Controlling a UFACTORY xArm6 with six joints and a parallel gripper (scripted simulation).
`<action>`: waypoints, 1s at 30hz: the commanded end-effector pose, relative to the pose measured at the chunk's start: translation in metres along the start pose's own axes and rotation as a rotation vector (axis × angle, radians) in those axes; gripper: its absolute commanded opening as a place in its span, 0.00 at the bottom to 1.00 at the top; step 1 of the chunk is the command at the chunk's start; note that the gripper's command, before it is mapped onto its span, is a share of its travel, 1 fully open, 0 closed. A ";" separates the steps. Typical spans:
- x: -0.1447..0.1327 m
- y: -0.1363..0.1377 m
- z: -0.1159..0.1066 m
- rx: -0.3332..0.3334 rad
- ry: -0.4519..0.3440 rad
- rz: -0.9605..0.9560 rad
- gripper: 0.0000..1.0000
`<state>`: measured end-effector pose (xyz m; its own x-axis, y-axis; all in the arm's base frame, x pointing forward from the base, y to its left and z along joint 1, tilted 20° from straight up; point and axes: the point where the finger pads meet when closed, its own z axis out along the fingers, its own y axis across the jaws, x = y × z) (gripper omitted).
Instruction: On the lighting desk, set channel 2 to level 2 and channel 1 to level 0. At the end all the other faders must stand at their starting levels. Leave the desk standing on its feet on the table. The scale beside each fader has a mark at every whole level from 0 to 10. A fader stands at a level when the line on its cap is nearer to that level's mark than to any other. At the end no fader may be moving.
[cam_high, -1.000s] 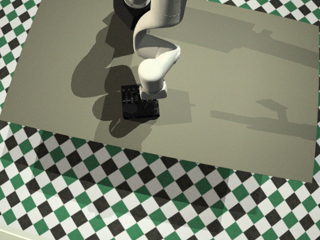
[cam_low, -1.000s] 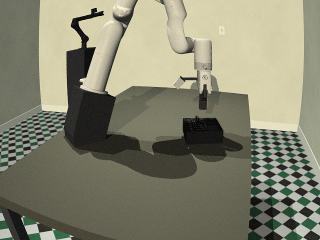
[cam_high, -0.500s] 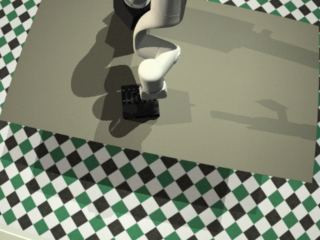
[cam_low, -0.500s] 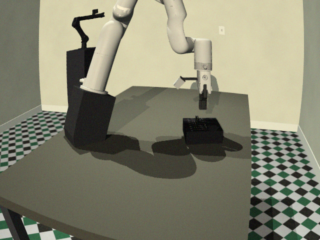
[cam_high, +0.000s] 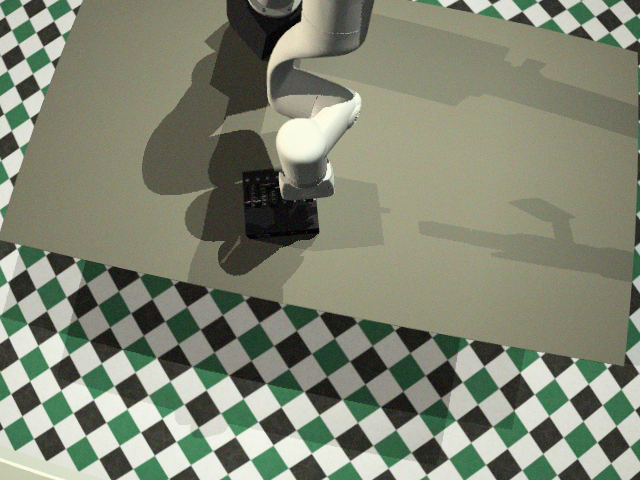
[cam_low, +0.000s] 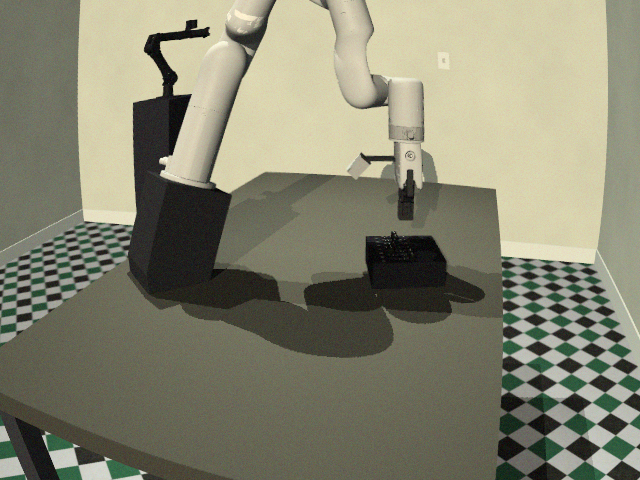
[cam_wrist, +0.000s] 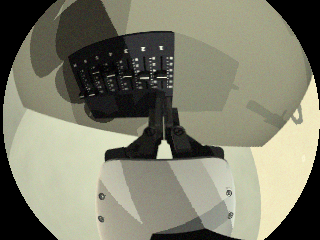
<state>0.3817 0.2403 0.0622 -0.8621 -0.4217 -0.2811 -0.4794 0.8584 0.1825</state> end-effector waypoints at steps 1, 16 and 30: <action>-0.001 0.000 0.000 -0.001 -0.003 0.000 0.00; -0.002 0.000 0.011 -0.002 -0.004 -0.001 0.00; -0.002 -0.001 0.020 -0.002 -0.004 -0.001 0.00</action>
<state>0.3859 0.2455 0.0449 -0.8618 -0.4219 -0.2815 -0.4800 0.8578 0.1840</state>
